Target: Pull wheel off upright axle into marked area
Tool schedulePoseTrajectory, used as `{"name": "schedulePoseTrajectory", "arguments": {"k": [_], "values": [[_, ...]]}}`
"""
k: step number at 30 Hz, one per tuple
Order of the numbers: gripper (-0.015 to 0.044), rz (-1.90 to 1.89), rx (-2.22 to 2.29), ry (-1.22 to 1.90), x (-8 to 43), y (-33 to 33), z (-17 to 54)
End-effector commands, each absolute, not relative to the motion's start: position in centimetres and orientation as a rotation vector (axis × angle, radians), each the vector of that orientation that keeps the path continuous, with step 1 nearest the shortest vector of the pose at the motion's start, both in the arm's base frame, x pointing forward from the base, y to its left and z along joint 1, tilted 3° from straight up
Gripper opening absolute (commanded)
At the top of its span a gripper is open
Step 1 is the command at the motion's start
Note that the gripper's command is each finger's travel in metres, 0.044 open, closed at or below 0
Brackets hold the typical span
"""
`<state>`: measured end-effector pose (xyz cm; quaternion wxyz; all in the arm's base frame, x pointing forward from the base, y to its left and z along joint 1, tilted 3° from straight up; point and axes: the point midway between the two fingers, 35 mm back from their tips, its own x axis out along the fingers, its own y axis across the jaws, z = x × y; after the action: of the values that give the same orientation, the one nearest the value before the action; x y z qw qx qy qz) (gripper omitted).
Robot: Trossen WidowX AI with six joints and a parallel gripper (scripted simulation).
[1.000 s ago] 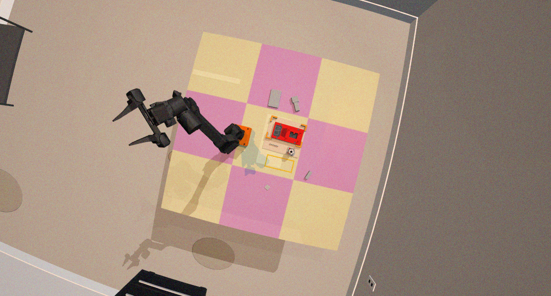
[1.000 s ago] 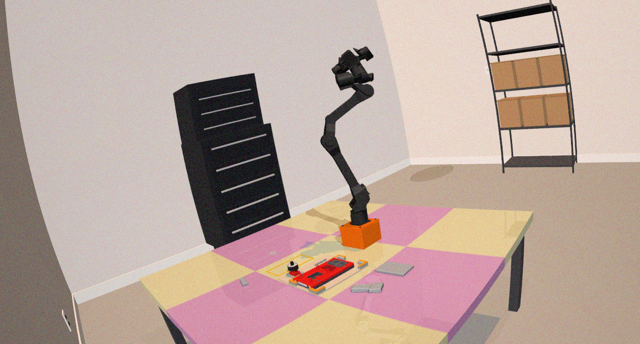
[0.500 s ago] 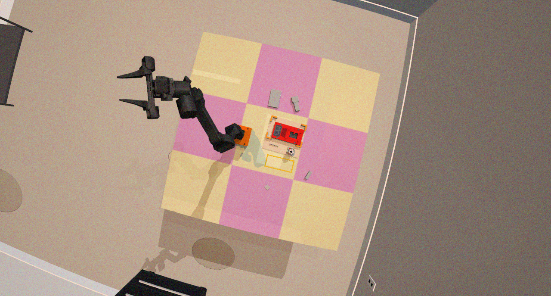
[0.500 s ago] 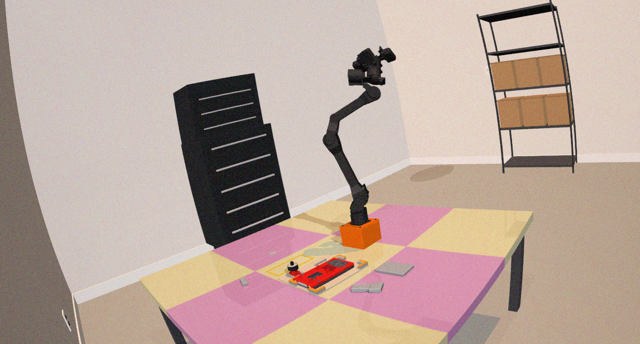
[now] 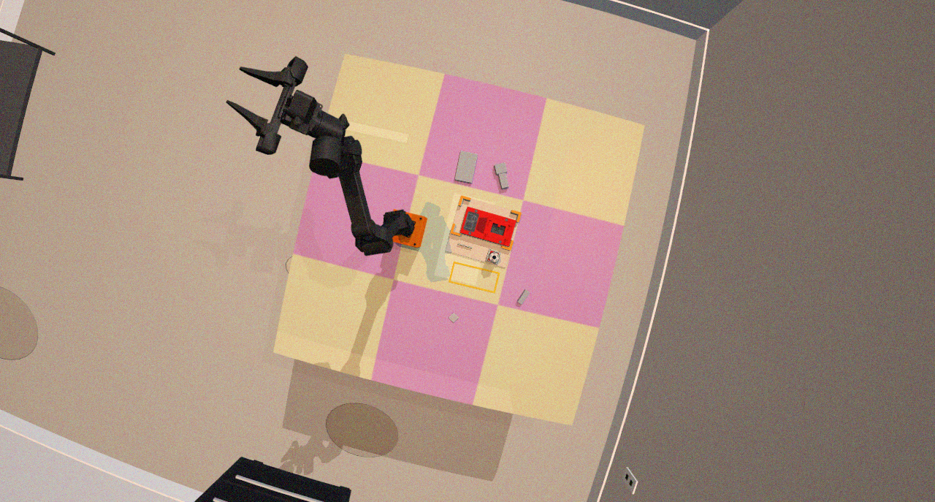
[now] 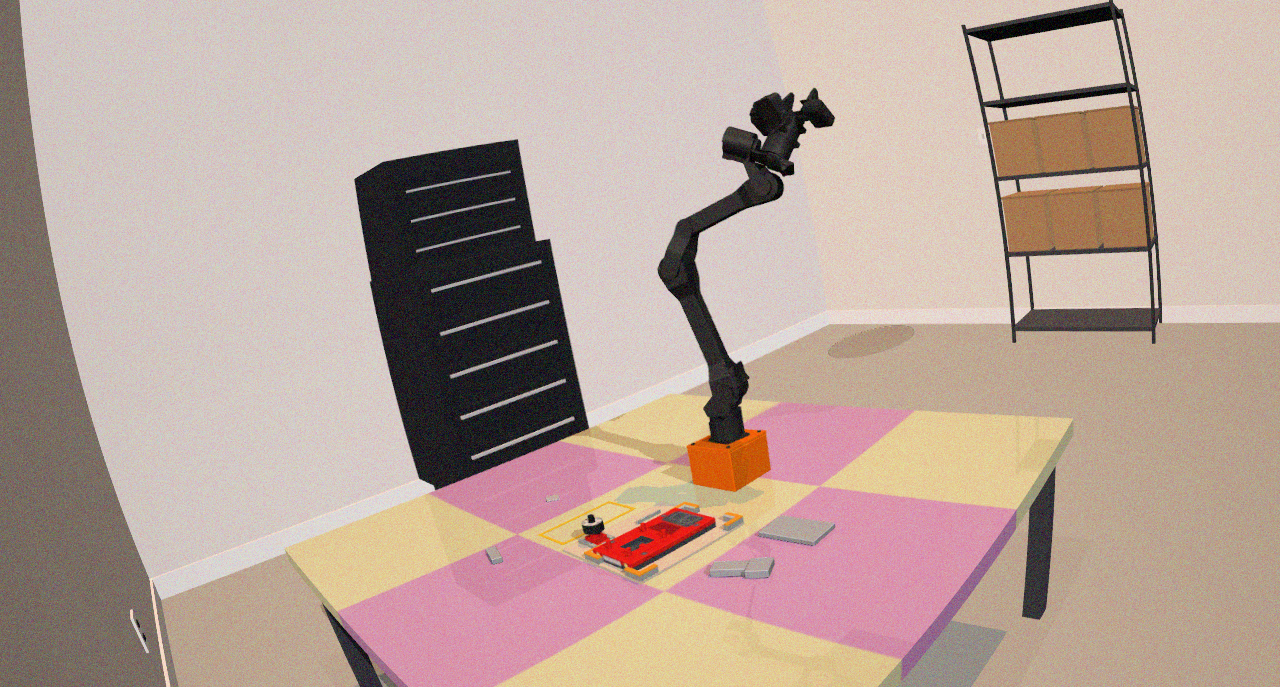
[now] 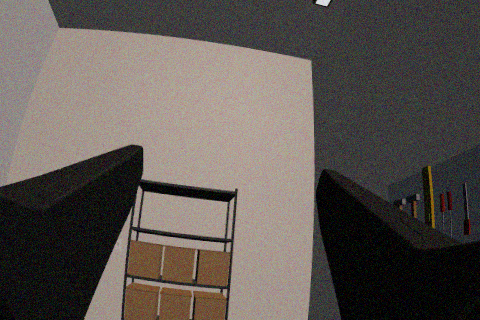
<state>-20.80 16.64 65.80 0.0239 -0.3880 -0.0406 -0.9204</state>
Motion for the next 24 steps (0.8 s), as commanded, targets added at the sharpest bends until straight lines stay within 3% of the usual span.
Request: {"name": "schedulePoseTrajectory", "arguments": {"k": [1,17,24], "values": [[0.0300,-2.991,-1.221,-0.197,-20.5,21.1,64.2],[0.0300,-3.553,-1.366,-0.367,-12.0,35.8,57.9],[0.0300,-3.716,-1.466,-0.612,-6.2,40.4,53.9]]}}
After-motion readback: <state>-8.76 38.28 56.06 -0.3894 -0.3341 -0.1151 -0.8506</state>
